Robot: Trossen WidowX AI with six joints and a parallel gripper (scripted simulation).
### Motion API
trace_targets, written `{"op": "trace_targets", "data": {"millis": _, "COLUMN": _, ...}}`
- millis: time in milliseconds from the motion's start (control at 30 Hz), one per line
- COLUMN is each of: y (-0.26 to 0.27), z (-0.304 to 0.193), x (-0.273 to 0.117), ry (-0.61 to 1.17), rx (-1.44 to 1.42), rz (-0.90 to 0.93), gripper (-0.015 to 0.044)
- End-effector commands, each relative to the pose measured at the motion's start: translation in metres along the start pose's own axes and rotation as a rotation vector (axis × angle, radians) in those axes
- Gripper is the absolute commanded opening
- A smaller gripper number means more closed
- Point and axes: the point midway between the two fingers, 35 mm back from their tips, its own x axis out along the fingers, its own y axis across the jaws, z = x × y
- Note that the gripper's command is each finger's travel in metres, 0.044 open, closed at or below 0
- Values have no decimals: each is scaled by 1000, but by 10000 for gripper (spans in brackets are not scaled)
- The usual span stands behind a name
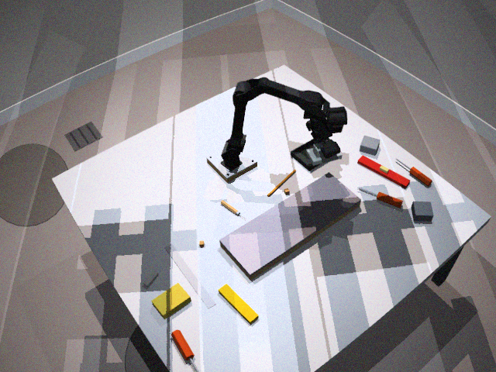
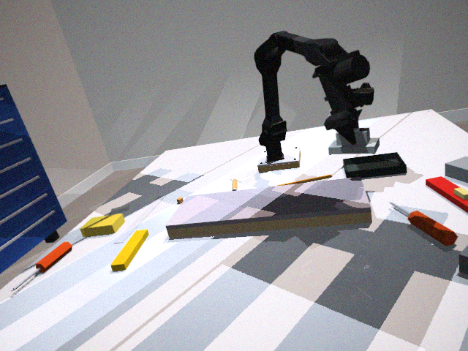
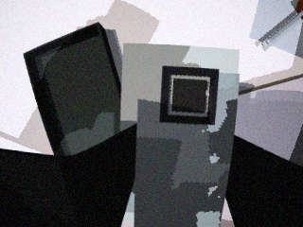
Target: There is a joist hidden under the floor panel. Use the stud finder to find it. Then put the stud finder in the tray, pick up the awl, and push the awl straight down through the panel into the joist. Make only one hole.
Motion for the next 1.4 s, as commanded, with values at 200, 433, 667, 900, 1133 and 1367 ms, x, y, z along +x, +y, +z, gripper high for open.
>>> {"op": "trace_targets", "data": {"millis": 200, "y": 58, "z": 14, "x": 6, "ry": -8, "rx": -152, "rz": 39, "gripper": 0}}
{"op": "trace_targets", "data": {"millis": 433, "y": 101, "z": 18, "x": 9, "ry": -11, "rx": -264, "rz": 73, "gripper": 0}}
{"op": "trace_targets", "data": {"millis": 667, "y": 122, "z": 17, "x": 12, "ry": -12, "rx": -320, "rz": 90, "gripper": 0}}
{"op": "trace_targets", "data": {"millis": 900, "y": 122, "z": 16, "x": 22, "ry": -12, "rx": -320, "rz": 90, "gripper": 0}}
{"op": "trace_targets", "data": {"millis": 1133, "y": 122, "z": 14, "x": 33, "ry": -12, "rx": -320, "rz": 90, "gripper": 0}}
{"op": "trace_targets", "data": {"millis": 1367, "y": 121, "z": 12, "x": 45, "ry": -12, "rx": -320, "rz": 90, "gripper": 0}}
